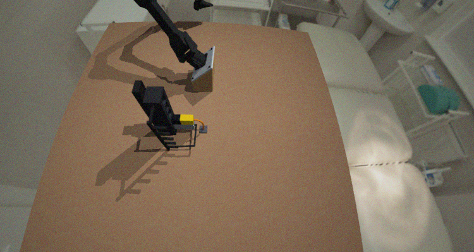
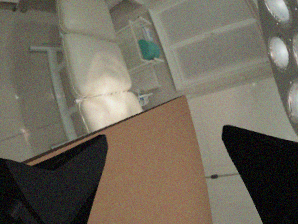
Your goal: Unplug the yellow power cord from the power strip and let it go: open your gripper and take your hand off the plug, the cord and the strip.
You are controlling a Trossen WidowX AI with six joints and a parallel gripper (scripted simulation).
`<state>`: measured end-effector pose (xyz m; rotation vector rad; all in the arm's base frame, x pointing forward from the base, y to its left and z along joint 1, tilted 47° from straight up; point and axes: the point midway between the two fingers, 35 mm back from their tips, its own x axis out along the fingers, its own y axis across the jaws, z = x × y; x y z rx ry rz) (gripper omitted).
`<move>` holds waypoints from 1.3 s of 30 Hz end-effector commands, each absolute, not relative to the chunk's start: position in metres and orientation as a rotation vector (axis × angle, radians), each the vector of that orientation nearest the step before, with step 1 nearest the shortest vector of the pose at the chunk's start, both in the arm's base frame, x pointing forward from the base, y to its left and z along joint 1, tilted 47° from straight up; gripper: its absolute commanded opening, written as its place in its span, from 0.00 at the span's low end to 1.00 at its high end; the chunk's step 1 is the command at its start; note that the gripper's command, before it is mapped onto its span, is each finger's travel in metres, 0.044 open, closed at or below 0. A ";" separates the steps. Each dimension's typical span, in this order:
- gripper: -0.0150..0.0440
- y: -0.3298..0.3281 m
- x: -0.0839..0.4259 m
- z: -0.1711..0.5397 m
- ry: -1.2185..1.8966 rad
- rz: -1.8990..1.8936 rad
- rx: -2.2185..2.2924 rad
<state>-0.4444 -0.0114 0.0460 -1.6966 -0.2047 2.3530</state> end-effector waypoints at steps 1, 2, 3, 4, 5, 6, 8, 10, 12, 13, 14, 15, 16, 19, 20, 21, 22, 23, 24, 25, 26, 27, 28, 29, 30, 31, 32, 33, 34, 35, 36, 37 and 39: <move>0.89 -0.012 -0.444 0.046 -0.206 2.354 -1.697; 0.84 -0.013 -0.444 0.047 -0.212 2.358 -1.696; 0.80 -0.016 -0.444 0.047 -0.220 2.364 -1.696; 0.75 -0.019 -0.444 0.048 -0.233 2.372 -1.696; 0.71 -0.024 -0.444 0.049 -0.248 2.382 -1.696; 0.67 -0.029 -0.444 0.050 -0.268 2.395 -1.695; 0.58 -0.041 -0.443 0.053 -0.310 2.423 -1.693; 0.53 -0.053 -0.441 0.054 -0.354 2.445 -1.700; 0.53 -0.066 -0.437 0.053 -0.401 2.461 -1.716; 0.53 -0.073 -0.435 0.053 -0.424 2.469 -1.724; 0.53 -0.079 -0.433 0.052 -0.448 2.477 -1.732; 0.53 -0.085 -0.432 0.052 -0.470 2.486 -1.737; 0.53 -0.091 -0.431 0.056 -0.468 2.503 -1.727; 0.53 -0.108 -0.430 0.066 -0.454 2.558 -1.692; 0.53 -0.113 -0.429 0.070 -0.449 2.577 -1.680; 0.53 -0.119 -0.429 0.074 -0.443 2.597 -1.667; 0.53 -0.127 -0.427 0.079 -0.435 2.622 -1.652; 0.53 -0.135 -0.426 0.085 -0.426 2.649 -1.636; 0.53 -0.143 -0.424 0.090 -0.416 2.676 -1.619; 0.53 -0.150 -0.423 0.096 -0.407 2.703 -1.604; 0.53 -0.158 -0.421 0.101 -0.396 2.730 -1.588; 0.53 -0.166 -0.418 0.107 -0.385 2.757 -1.572; 0.53 -0.174 -0.416 0.112 -0.374 2.783 -1.557; 0.53 -0.181 -0.413 0.118 -0.362 2.810 -1.542; 0.53 -0.189 -0.410 0.124 -0.349 2.837 -1.527; 0.53 -0.197 -0.407 0.129 -0.336 2.864 -1.512; 0.53 -0.204 -0.404 0.135 -0.322 2.892 -1.498; 0.53 -0.212 -0.400 0.141 -0.307 2.920 -1.483; 0.53 -0.219 -0.396 0.147 -0.292 2.947 -1.469; 0.53 -0.227 -0.392 0.153 -0.276 2.975 -1.455; 0.53 -0.234 -0.388 0.159 -0.259 3.002 -1.441; 0.53 -0.241 -0.384 0.165 -0.242 3.030 -1.428; 0.53 -0.255 -0.374 0.177 -0.206 3.084 -1.402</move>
